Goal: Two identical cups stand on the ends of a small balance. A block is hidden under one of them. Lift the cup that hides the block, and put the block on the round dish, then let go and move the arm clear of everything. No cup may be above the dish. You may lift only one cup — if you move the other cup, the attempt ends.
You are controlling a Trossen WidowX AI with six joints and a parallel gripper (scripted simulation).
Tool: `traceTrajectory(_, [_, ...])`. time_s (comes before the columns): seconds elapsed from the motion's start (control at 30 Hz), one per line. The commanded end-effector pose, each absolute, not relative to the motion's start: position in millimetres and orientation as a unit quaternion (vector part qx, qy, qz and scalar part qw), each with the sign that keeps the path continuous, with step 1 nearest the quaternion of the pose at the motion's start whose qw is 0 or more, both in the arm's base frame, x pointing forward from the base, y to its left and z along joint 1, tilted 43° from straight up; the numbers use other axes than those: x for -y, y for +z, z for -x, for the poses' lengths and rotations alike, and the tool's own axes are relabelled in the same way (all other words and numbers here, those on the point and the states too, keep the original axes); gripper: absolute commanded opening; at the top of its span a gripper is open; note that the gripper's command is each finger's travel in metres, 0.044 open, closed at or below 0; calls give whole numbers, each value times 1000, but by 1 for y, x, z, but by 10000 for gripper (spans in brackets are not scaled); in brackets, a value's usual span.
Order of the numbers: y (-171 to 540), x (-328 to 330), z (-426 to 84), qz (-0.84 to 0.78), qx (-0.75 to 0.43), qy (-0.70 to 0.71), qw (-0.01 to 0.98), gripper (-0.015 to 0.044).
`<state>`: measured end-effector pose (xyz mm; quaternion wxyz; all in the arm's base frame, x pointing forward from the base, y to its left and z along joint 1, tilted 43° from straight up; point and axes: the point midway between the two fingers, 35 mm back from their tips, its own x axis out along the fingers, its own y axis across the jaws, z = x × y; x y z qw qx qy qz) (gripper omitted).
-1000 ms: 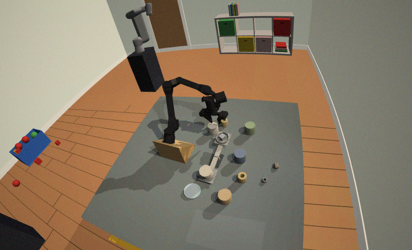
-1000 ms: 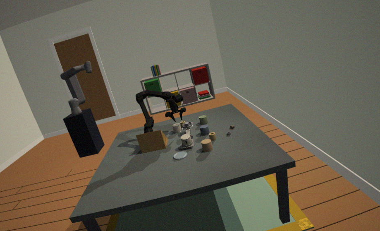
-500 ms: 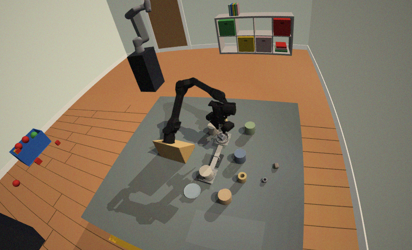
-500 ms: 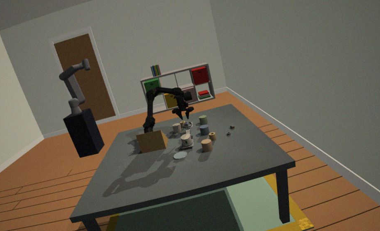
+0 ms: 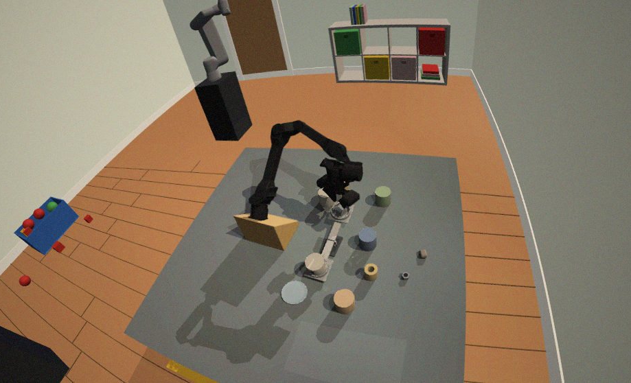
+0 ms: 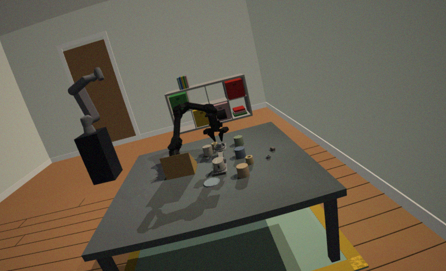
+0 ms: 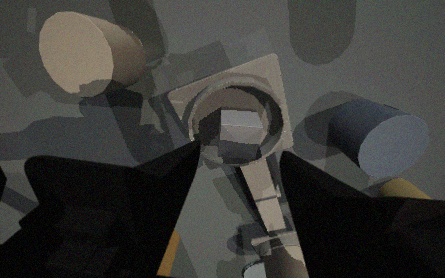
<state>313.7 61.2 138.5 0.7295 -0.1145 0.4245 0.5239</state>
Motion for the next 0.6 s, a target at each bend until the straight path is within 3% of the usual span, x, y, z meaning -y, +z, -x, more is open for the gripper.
traceTrajectory(0.0, [132,-67,-314,110,-426,526,728,260])
traceTrajectory(0.57, [113,-85,-316,110,-426,526,728,260])
